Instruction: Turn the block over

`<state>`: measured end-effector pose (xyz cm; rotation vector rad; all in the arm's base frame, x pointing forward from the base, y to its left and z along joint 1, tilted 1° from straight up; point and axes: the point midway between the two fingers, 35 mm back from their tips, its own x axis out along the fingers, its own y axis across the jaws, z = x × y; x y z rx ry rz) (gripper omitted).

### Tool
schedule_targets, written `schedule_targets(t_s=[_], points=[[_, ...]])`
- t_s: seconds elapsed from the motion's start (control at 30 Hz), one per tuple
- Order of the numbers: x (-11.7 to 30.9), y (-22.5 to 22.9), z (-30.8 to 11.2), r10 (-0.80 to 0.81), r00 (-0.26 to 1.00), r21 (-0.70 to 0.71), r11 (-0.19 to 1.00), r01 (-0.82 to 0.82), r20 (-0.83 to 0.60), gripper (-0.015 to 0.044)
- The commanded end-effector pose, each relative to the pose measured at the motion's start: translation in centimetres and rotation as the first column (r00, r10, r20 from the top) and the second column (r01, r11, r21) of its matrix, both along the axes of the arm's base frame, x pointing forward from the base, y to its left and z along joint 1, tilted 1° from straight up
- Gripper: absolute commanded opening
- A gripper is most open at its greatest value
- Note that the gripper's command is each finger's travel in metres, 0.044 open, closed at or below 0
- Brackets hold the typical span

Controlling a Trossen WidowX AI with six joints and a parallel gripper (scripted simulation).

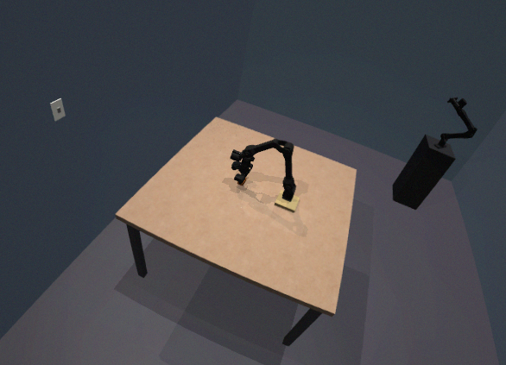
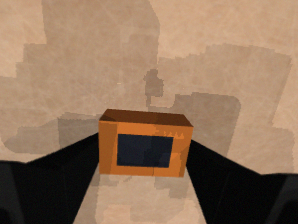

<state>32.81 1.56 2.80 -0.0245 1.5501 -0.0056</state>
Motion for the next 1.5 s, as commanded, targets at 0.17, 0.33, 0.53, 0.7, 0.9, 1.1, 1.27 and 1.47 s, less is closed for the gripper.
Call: schedule_targets(t_s=[0.17, 0.33, 0.53, 0.7, 0.9, 1.1, 1.27, 1.47], points=[[0.0, 0.0, -0.2, 0.002, 1.000, 0.001, 1.000, -0.002, -0.005, 0.0215], [0.0, 0.0, -0.2, 0.002, 1.000, 0.001, 1.000, -0.002, -0.005, 0.0182], [0.0, 0.0, 0.9, 0.002, 1.000, 0.001, 1.000, -0.002, -0.005, 0.0083], [-0.1, 0.1, 2.8, 0.002, 1.000, 0.001, 1.000, -0.002, -0.005, 0.0000], [0.0, 0.1, 2.6, 0.004, 0.999, 0.001, 1.000, -0.004, 0.036, 0.0000], [0.1, 0.1, 2.3, 0.006, 0.991, 0.001, 1.000, -0.007, 0.134, 0.0000], [0.1, 0.1, 2.1, 0.008, 0.977, 0.002, 1.000, -0.009, 0.214, 0.0000], [0.0, 0.1, 2.0, 0.010, 0.951, 0.002, 1.000, -0.011, 0.309, 0.0000]])
